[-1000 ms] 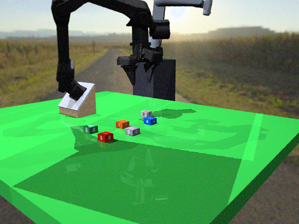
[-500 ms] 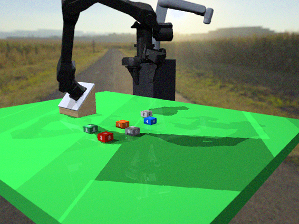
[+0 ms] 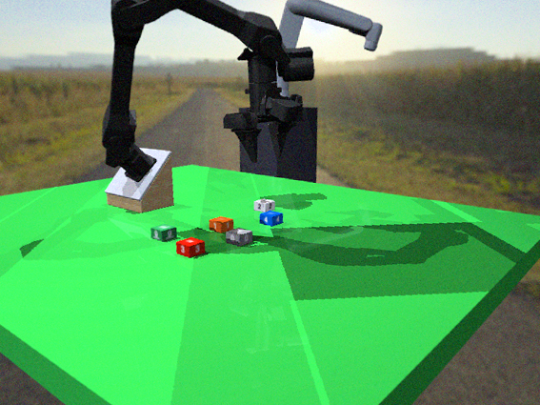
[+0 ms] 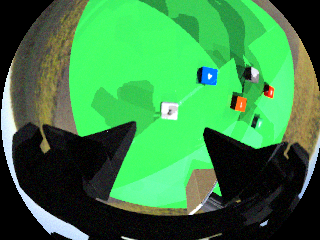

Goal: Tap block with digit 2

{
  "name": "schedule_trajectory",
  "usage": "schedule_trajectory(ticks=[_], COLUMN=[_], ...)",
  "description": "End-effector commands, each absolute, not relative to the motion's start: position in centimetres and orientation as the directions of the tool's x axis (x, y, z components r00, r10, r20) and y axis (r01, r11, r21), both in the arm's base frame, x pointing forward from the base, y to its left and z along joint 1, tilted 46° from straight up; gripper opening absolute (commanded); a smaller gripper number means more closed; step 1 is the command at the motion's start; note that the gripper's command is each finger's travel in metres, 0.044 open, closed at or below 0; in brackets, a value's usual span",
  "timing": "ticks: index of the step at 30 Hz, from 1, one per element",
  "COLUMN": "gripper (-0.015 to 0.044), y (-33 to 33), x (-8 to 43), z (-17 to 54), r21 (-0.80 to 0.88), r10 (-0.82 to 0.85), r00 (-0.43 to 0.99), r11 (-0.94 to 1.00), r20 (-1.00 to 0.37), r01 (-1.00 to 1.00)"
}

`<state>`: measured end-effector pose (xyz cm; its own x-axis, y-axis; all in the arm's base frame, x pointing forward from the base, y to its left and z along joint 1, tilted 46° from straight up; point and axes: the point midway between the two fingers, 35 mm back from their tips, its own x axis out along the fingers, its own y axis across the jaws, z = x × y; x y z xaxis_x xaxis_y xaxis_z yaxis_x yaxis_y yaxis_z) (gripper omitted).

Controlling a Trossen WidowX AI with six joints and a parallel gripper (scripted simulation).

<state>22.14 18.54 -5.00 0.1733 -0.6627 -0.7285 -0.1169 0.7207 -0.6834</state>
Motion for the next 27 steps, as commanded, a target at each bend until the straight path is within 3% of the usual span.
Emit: schedule_trajectory(ticks=[1, 10, 27], gripper=[0.0242, 0.002, 0.002], y=[14.4, 13.6, 12.7], x=[22.6, 22.6, 22.9], z=[-8.4, -9.1, -10.1], r21=[-0.704, -0.705, -0.705], r10=[-0.688, -0.688, -0.688], r00=[0.153, 0.153, 0.154], r11=[0.7, 0.699, 0.699], r20=[-0.71, -0.709, -0.709], r01=[-0.121, -0.12, -0.12])
